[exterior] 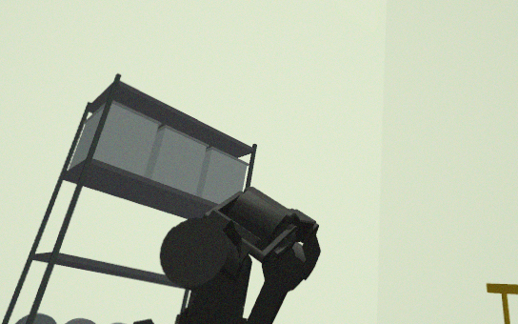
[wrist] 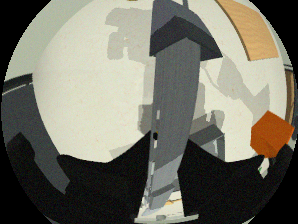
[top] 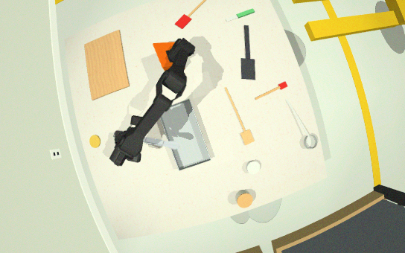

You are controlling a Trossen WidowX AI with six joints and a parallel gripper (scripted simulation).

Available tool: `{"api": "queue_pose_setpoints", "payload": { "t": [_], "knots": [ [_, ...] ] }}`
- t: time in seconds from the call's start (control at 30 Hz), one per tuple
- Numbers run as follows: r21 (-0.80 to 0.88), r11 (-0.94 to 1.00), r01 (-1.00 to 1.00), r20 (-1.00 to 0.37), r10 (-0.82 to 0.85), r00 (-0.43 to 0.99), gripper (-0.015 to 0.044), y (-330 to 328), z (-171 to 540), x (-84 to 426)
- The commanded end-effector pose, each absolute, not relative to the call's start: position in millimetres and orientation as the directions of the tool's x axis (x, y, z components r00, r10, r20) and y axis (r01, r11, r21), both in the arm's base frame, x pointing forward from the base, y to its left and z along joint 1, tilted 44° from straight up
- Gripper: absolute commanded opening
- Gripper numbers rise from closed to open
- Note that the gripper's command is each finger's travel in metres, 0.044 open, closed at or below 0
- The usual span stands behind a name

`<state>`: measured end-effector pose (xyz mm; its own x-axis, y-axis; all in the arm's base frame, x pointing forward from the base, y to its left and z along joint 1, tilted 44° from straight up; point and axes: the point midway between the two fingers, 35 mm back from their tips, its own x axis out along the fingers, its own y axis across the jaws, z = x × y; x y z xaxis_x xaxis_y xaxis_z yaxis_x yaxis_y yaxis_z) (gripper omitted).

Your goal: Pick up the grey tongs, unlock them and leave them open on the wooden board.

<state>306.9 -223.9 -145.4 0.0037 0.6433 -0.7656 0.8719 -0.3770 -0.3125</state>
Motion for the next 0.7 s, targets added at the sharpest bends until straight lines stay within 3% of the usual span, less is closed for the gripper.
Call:
{"api": "queue_pose_setpoints", "payload": {
  "t": [0.0, 0.67],
  "knots": [
    [-0.38, -0.466, 0.799, -0.769, 0.639, 0.007, -0.015, -232.4, -149.0, 301.5],
    [-0.639, -0.76, 0.122, -0.765, 0.644, 0.005, -0.015, -262.0, -176.4, 262.2]
  ]
}}
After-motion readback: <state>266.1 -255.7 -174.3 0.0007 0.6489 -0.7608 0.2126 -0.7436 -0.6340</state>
